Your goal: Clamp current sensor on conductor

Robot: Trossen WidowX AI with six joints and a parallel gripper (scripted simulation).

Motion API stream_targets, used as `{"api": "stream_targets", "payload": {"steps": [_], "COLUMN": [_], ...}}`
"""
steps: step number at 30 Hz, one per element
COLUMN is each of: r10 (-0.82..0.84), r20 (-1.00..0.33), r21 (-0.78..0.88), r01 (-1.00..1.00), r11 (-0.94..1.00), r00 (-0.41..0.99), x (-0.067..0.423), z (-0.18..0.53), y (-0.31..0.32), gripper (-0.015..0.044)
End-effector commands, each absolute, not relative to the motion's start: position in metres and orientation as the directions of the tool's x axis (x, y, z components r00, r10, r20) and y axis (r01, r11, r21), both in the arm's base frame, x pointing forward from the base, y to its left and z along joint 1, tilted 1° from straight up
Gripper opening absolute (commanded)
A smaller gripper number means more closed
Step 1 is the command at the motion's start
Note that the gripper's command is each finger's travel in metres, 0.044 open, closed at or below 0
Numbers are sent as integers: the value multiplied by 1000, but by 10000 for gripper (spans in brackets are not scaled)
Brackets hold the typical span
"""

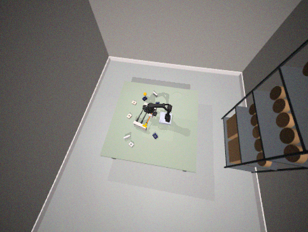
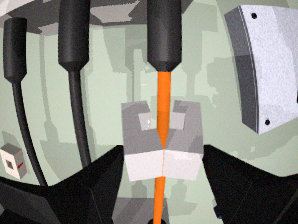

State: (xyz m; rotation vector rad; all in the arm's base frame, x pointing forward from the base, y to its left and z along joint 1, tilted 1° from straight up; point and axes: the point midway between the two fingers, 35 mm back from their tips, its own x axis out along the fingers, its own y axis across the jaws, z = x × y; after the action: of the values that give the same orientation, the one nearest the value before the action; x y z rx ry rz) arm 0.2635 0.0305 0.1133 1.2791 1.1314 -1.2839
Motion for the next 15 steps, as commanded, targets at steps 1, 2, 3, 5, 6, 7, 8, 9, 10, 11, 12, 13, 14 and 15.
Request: {"api": "stream_targets", "payload": {"steps": [1,2,3,5,6,7,8,9,10,11,12,13,14,15], "r10": [-18,-18,-18,-18,-18,-18,-18,-18,-18,-18,-18,-18,-16,-9], "r20": [-1000,-1000,-1000,-1000,-1000,-1000,-1000,-1000,-1000,-1000,-1000,-1000,-1000,-1000], "r21": [16,16,16,16,16,16,16,16,16,16,16,16,10,-5], "r01": [994,994,994,994,994,994,994,994,994,994,994,994,995,995], "r11": [-104,-104,-104,-104,-104,-104,-104,-104,-104,-104,-104,-104,-103,-102], "r00": [14,14,14,14,14,14,14,14,14,14,14,14,9,-6], "x": [263,263,263,263,263,263,263,263,263,263,263,263,264,264], "z": [113,113,113,113,113,113,113,113,113,113,113,113,110,102], "y": [31,31,31,31,31,31,31,31,31,31,31,31,32,33], "gripper": [315,341,368,420,440,440,440,440,440,440,440,440,440,440]}}
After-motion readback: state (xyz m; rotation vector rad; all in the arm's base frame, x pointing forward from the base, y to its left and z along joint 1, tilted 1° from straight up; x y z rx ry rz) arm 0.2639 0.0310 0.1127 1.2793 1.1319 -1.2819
